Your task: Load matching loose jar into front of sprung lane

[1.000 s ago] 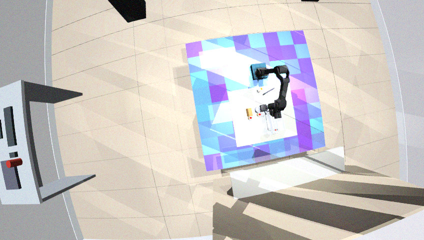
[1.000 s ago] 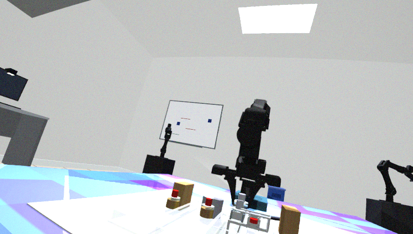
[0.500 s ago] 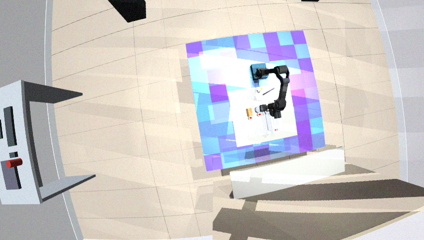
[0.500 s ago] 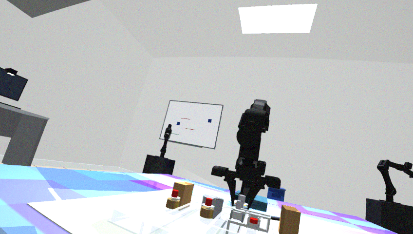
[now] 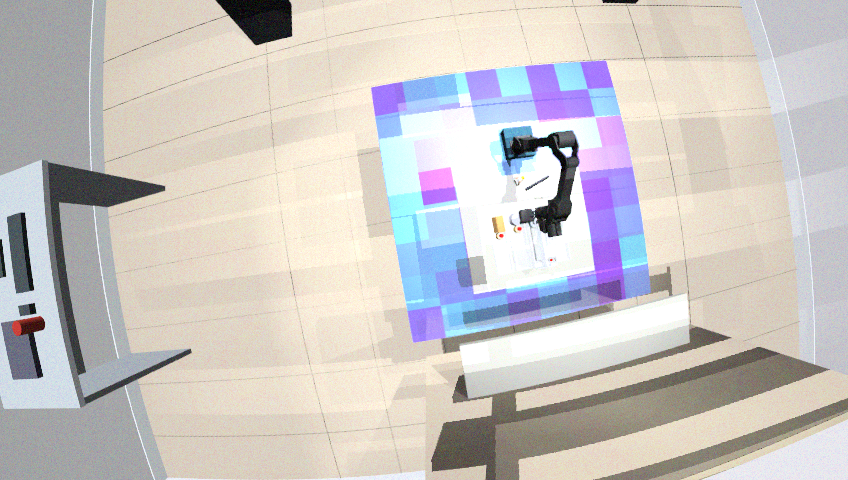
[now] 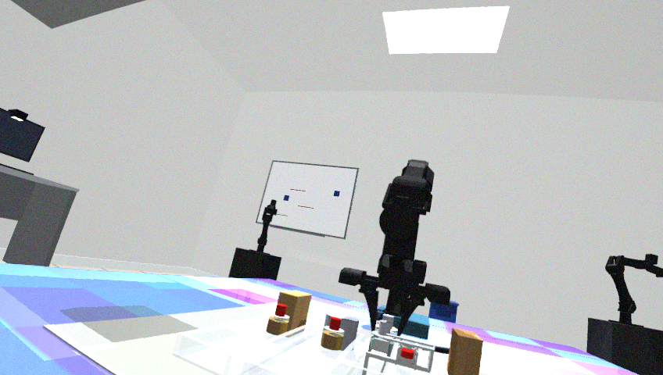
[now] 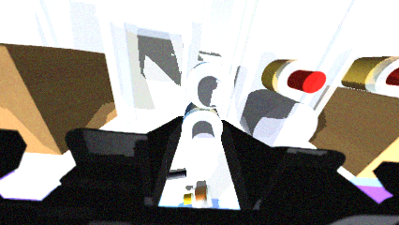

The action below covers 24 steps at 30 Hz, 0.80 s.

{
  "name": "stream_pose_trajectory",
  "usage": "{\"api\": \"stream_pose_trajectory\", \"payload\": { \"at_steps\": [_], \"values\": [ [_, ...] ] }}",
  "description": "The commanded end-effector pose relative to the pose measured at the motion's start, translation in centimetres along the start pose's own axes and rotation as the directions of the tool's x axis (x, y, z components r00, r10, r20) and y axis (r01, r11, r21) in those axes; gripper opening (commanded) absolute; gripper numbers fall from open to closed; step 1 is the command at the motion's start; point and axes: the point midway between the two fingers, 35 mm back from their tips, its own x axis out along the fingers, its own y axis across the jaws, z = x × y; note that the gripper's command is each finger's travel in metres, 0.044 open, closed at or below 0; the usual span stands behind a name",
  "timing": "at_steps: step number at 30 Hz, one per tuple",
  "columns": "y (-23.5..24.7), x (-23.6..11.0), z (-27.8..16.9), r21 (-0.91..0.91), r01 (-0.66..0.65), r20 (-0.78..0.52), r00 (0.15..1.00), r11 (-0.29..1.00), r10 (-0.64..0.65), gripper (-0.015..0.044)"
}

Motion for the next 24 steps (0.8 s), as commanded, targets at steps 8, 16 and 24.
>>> {"api": "stream_pose_trajectory", "payload": {
  "at_steps": [8, 16, 24],
  "values": [
    [-0.03, 0.32, 0.38, 0.002, 0.003, 0.019, 1.000, 1.000, -0.003, 0.0000],
    [-0.04, 0.53, 0.35, 0.002, 0.003, 0.019, 1.000, 1.000, -0.003, 0.0000],
    [-0.03, 0.58, 0.22, 0.002, 0.003, 0.018, 1.000, 1.000, -0.003, 0.0000]
  ]
}}
